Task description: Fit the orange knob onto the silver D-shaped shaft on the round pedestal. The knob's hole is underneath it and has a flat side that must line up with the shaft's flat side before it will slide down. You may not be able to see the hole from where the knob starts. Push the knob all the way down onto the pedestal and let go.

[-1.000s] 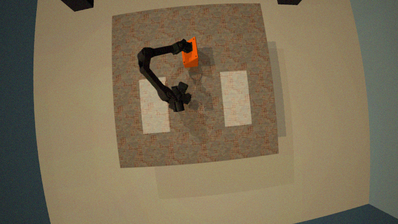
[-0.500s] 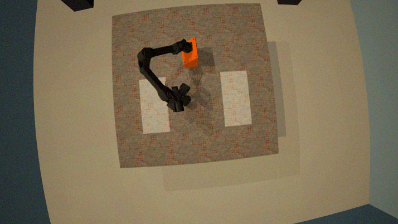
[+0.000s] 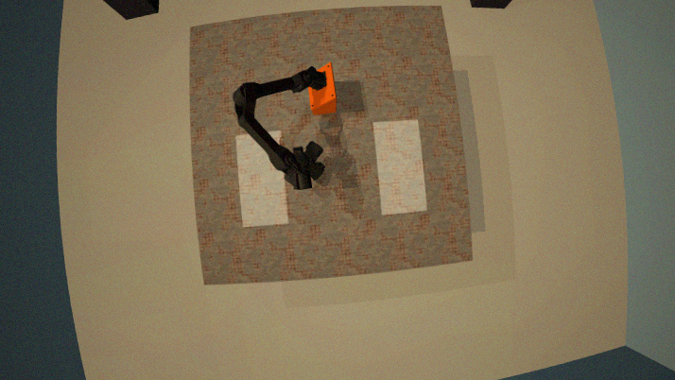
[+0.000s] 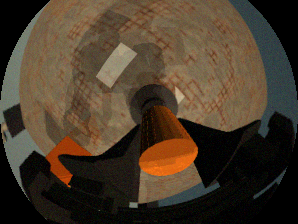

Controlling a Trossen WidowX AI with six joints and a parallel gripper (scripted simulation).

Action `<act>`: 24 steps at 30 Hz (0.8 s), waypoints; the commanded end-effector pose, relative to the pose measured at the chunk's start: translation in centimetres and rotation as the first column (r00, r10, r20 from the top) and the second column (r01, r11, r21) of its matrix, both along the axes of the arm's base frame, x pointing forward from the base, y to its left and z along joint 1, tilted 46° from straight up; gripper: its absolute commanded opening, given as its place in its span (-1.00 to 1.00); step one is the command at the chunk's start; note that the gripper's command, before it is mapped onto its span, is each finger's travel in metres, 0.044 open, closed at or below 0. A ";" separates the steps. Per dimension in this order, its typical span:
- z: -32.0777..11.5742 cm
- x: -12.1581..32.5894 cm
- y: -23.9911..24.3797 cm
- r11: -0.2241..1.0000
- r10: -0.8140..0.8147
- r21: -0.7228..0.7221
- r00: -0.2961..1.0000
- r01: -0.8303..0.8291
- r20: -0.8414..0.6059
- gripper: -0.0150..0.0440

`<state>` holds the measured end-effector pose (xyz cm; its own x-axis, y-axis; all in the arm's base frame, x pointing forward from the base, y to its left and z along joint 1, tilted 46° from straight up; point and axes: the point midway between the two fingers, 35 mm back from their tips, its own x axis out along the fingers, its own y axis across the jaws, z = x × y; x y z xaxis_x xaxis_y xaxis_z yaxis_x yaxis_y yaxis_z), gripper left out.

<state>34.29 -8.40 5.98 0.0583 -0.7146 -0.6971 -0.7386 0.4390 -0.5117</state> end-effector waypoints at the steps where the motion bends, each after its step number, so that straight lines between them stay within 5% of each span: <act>1: 0.0 -0.1 0.1 1.000 -0.001 -0.004 1.000 0.001 0.000 -0.49; 24: -0.2 0.0 -0.3 1.000 -0.001 -0.004 1.000 0.001 0.000 -0.49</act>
